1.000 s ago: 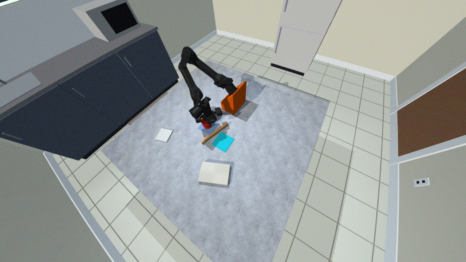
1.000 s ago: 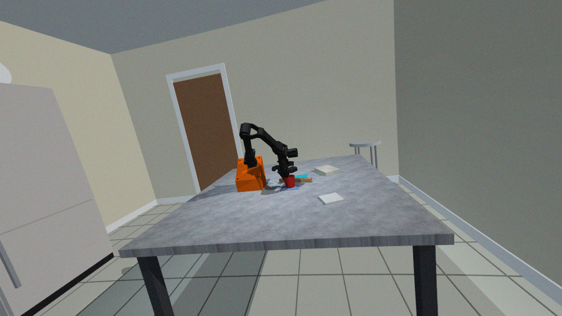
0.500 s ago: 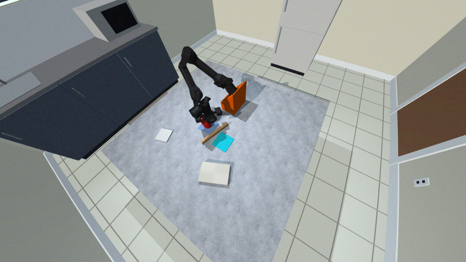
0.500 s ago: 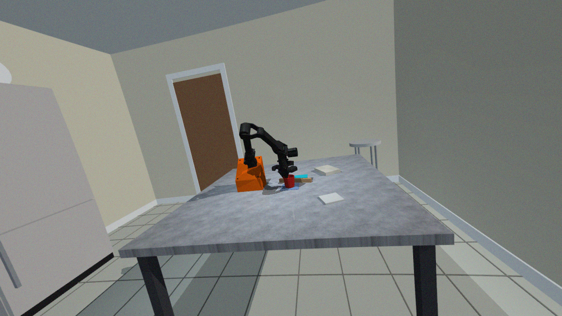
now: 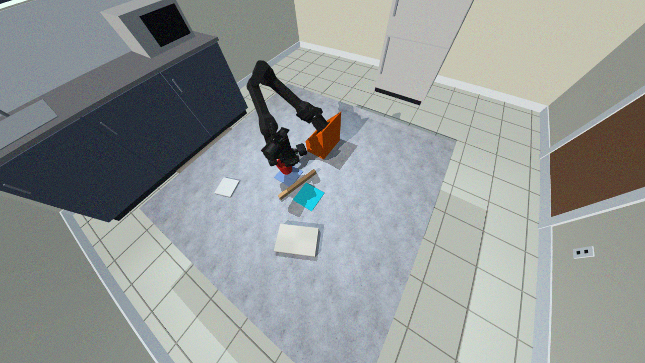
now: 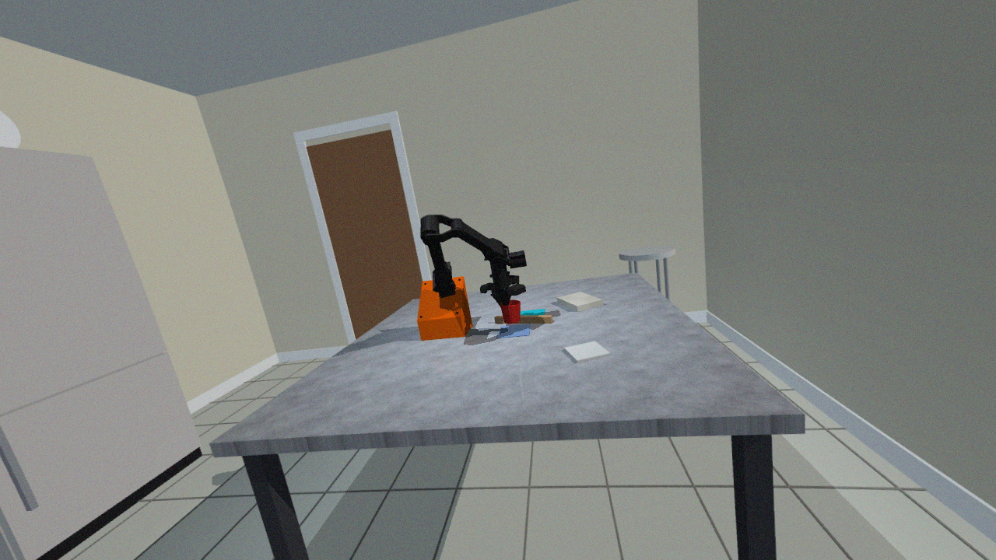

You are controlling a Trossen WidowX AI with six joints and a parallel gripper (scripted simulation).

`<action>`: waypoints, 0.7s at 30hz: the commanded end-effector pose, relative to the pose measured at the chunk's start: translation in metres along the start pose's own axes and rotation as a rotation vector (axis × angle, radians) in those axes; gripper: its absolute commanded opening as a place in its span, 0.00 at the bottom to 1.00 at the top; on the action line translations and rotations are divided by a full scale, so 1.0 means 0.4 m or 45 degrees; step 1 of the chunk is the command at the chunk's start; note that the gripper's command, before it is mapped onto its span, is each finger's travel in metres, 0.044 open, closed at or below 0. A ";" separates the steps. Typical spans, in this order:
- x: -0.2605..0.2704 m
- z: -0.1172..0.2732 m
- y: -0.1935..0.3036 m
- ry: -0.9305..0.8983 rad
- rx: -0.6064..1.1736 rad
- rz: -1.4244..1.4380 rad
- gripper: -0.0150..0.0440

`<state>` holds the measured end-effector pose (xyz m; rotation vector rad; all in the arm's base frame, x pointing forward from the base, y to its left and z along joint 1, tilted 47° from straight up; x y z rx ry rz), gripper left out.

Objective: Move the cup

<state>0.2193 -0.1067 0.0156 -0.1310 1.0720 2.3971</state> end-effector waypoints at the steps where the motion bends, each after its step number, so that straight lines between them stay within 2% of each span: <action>1: -0.001 0.028 0.000 0.001 -0.003 -0.008 0.25; 21: 0.001 0.028 -0.001 0.005 0.001 0.000 0.25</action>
Point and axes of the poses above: the point midway between the two fingers, 35 mm back from their tips, its own z axis back along the fingers, its own x axis across the jaws, y = z × x, the point moved 2 cm from there along z, back along the fingers, and after that the axes turned 12 degrees about z, right-handed, at the moved point
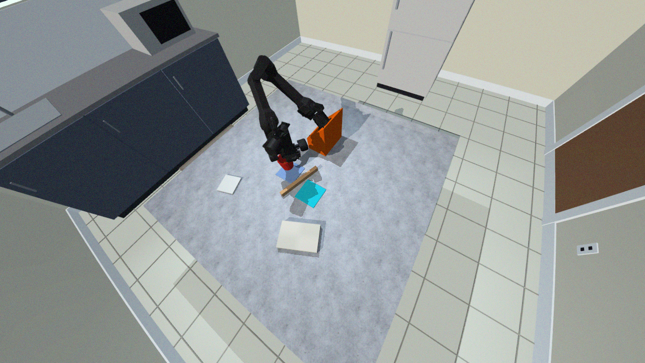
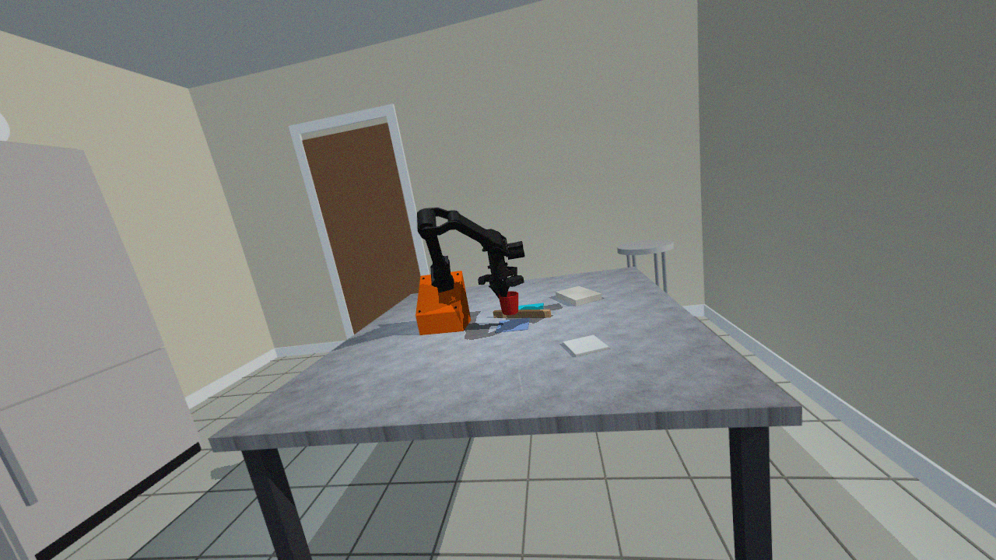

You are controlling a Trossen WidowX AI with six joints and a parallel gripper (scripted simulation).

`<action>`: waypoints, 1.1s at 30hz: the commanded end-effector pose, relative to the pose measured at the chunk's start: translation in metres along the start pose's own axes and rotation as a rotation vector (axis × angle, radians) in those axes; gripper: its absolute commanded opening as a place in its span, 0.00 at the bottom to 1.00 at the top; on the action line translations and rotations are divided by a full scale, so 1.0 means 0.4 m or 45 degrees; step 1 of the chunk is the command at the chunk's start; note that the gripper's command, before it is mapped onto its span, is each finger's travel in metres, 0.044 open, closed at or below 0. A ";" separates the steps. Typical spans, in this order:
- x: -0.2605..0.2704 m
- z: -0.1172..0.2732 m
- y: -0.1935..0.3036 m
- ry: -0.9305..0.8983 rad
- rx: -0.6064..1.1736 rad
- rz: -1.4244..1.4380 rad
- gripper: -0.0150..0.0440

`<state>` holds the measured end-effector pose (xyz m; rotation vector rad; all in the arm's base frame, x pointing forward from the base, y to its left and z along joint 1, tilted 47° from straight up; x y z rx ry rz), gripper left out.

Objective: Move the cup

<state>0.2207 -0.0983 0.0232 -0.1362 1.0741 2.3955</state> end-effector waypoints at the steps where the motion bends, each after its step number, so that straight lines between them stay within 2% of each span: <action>1: 0.000 -0.001 -0.001 0.000 0.000 0.003 0.25; 33: 0.014 0.007 -0.134 -0.004 -0.007 -0.005 0.25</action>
Point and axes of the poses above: the point midway between the two fingers, 35 mm back from their tips, its own z axis back along the fingers, its own x axis across the jaws, y = z × x, the point moved 2 cm from there along z, back along the fingers, and after that the axes turned 12 degrees about z, right-handed, at the moved point
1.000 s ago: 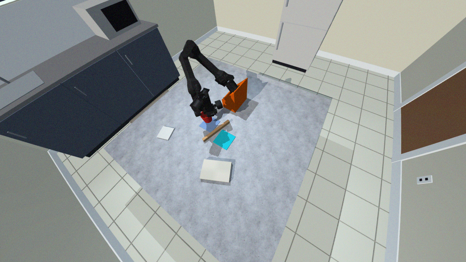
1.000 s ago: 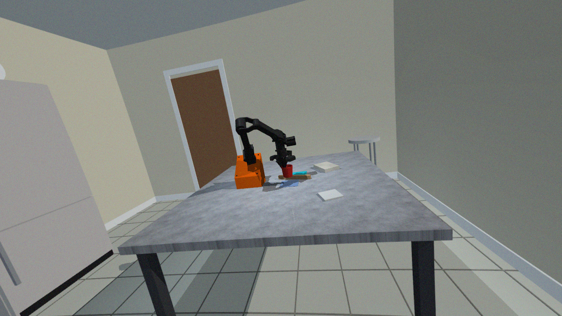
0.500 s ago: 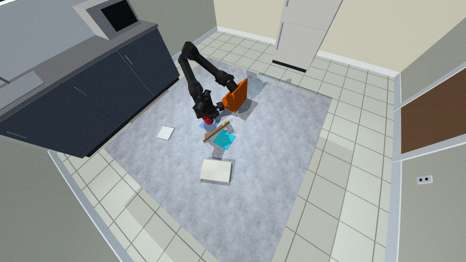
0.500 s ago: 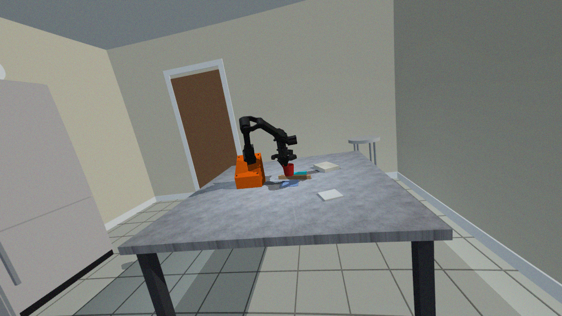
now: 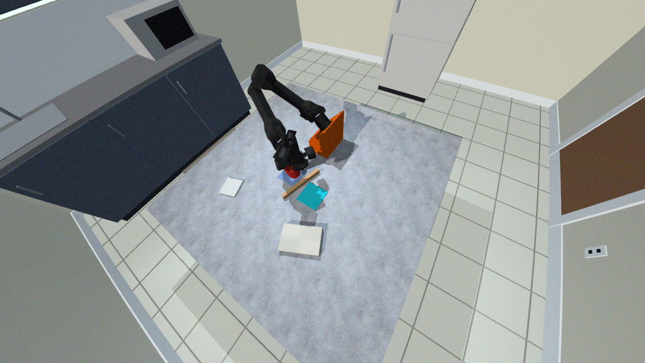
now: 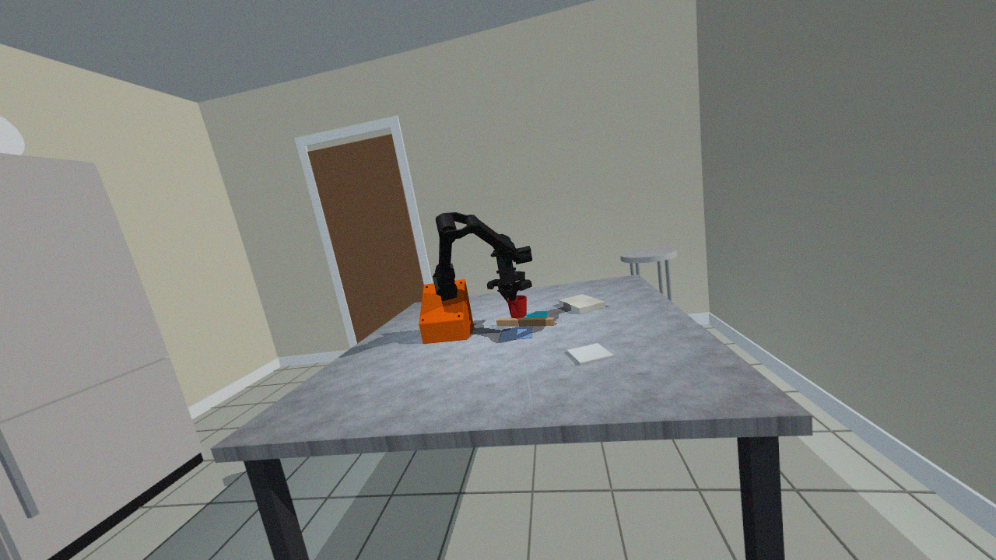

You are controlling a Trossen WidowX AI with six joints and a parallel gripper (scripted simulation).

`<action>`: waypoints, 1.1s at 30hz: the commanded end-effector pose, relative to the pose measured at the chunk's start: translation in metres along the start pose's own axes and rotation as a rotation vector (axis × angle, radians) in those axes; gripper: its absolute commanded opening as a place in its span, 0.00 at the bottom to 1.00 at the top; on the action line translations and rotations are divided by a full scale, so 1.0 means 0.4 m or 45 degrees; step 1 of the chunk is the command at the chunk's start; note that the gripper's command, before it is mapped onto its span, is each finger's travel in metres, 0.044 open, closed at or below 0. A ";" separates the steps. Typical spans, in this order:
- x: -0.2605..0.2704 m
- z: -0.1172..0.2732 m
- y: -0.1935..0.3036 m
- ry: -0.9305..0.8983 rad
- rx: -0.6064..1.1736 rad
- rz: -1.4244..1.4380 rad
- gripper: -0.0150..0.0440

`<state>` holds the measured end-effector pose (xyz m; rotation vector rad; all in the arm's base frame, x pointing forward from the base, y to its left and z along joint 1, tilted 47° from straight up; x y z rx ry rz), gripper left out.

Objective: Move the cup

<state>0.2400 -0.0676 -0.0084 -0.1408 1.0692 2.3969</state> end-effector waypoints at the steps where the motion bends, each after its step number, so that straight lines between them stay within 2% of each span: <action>1: 0.002 0.000 -0.019 -0.006 -0.002 -0.003 0.25; 33: 0.021 0.007 -0.165 -0.006 -0.005 -0.006 0.25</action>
Point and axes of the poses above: the point midway between the two fingers, 35 mm back from their tips, its own z axis back along the fingers, its own x axis across the jaws, y = z × x, the point moved 2 cm from there along z, back along the fingers, and after that the axes turned 12 degrees about z, right-handed, at the moved point
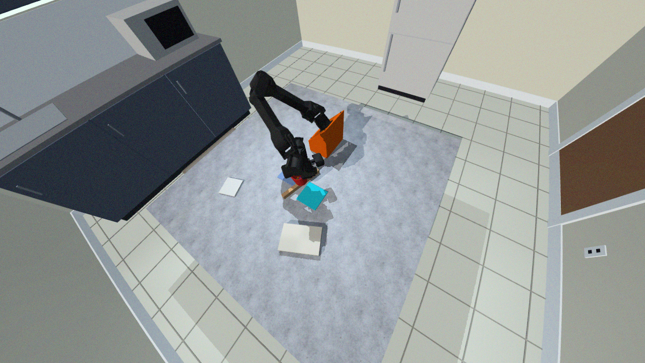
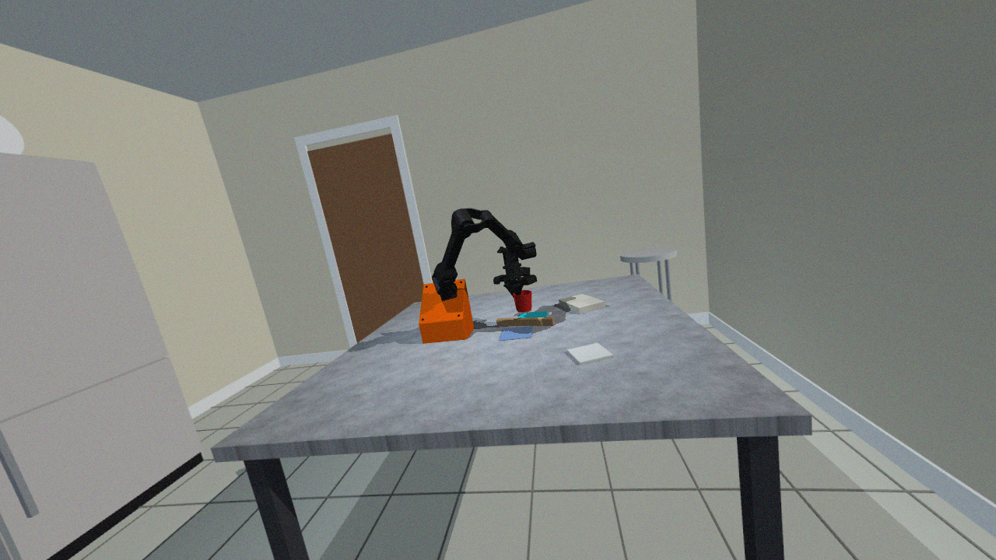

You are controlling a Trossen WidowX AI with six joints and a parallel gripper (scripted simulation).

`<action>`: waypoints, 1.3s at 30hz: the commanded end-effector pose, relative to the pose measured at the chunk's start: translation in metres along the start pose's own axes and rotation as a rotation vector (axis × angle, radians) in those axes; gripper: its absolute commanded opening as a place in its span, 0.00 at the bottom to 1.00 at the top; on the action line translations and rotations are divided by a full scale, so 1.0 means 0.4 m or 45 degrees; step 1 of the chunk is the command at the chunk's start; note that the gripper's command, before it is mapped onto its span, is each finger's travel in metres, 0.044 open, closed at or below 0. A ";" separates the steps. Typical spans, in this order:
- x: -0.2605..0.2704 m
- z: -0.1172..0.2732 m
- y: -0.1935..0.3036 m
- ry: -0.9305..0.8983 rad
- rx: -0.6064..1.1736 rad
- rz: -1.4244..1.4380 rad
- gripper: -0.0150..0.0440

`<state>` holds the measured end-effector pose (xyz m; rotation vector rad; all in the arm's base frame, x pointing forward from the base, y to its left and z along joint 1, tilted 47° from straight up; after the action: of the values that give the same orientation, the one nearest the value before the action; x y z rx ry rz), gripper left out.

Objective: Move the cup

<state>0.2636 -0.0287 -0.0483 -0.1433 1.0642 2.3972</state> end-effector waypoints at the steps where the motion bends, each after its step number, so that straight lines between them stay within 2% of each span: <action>1: 0.004 -0.001 -0.020 -0.006 0.000 -0.003 0.25; 32: 0.033 0.002 -0.170 -0.006 -0.004 -0.005 0.25; 39: 0.032 -0.016 -0.171 -0.006 -0.004 -0.005 0.25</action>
<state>0.2861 0.0135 -0.0976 -0.1473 1.0561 2.3956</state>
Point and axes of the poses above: the point midway between the two fingers, 35 mm back from their tips, its own z axis back along the fingers, its own x axis across the jaws, y = z × x, the point moved 2 cm from there along z, back along the fingers, and after that the axes turned 12 degrees about z, right-handed, at the moved point
